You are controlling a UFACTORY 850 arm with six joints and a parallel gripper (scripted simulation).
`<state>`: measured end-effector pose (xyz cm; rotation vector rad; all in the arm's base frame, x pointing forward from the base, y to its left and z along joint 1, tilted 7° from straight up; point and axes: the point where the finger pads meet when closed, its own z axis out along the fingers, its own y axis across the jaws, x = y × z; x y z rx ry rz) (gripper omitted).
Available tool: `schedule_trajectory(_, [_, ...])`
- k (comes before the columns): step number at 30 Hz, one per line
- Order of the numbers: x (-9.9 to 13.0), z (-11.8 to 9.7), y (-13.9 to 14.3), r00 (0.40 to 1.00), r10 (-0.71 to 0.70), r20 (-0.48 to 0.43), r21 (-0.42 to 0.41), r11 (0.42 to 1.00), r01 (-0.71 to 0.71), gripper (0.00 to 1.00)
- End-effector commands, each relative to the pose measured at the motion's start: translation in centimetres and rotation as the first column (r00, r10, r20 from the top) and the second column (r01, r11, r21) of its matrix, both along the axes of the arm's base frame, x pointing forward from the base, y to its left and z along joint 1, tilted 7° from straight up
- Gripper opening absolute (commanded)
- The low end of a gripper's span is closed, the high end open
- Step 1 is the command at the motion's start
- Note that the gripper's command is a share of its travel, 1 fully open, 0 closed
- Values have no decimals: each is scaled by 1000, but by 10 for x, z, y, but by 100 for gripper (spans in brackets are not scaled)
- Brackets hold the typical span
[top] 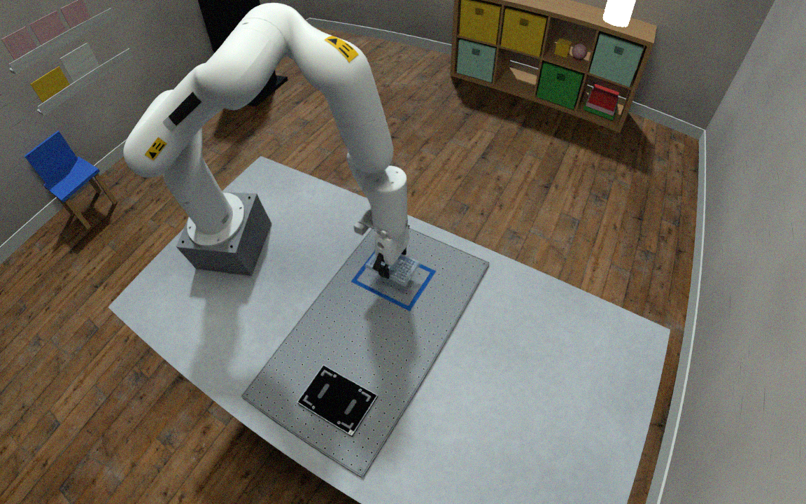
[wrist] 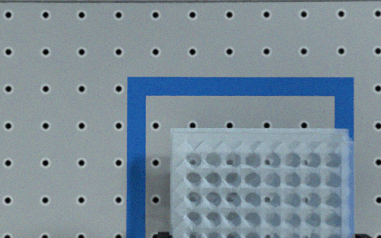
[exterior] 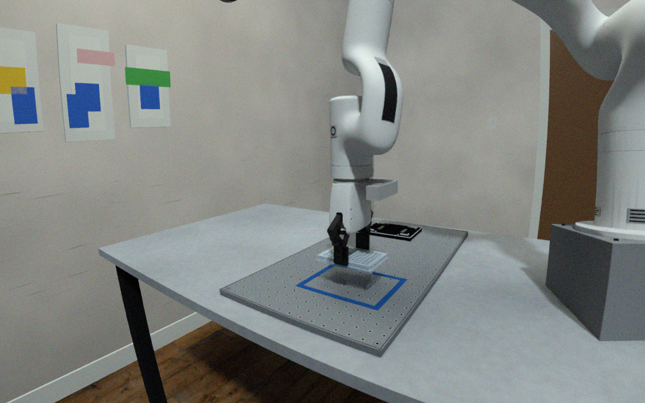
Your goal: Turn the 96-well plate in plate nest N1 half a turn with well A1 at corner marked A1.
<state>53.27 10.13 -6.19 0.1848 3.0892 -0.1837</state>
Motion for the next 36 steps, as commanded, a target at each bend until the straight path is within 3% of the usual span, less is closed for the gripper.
schedule_trajectory(1, [1, -4, 0, 1000, 0, 3, 0, 1000, 0, 0])
schedule_trajectory(24, [3, -39, -4, 1000, 0, 3, 0, 1000, 0, 0])
schedule_trajectory(36, [3, -39, -4, 1000, 0, 3, 0, 1000, 0, 0])
